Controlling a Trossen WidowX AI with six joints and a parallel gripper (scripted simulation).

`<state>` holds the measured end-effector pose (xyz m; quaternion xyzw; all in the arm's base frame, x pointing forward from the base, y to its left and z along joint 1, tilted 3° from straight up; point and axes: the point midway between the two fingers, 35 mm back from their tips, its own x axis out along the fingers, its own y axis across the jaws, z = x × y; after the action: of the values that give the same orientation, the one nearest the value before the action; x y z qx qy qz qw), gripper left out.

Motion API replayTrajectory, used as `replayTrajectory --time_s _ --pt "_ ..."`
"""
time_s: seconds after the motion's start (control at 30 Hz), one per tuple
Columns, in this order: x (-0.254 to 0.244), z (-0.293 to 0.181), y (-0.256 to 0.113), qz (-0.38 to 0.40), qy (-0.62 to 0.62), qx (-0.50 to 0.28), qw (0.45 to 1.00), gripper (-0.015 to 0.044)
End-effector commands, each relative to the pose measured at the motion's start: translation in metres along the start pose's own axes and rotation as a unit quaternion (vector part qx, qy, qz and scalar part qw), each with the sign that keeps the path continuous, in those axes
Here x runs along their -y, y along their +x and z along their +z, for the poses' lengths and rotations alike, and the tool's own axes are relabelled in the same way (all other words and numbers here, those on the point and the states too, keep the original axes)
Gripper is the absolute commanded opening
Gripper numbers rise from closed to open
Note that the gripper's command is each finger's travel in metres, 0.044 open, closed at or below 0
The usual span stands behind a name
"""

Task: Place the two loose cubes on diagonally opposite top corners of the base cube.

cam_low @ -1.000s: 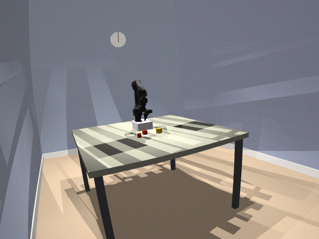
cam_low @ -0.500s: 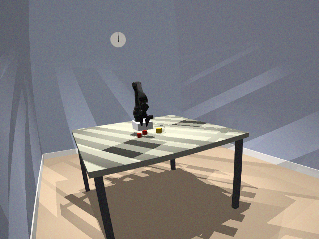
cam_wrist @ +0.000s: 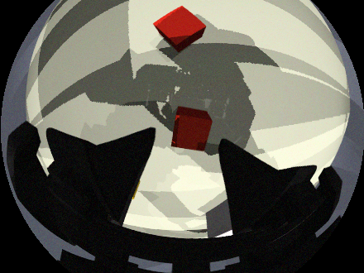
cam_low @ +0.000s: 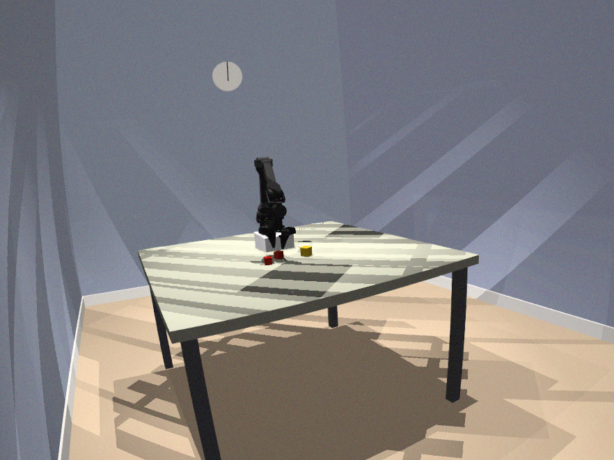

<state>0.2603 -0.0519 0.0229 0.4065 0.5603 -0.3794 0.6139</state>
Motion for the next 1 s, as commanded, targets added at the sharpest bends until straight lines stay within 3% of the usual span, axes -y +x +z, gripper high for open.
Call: replayTrajectory --time_s 0.0,0.53,0.73,0.97 --pt "0.003 -0.003 0.009 -0.004 0.003 -0.005 1.000 0.0265" --pt "0.003 -0.003 0.032 -0.004 0.003 -0.005 1.000 0.0265" --pt "0.003 -0.003 0.032 -0.004 0.003 -0.005 1.000 0.0108" --pt "0.002 -0.002 0.025 -0.004 0.003 -0.005 1.000 0.0105"
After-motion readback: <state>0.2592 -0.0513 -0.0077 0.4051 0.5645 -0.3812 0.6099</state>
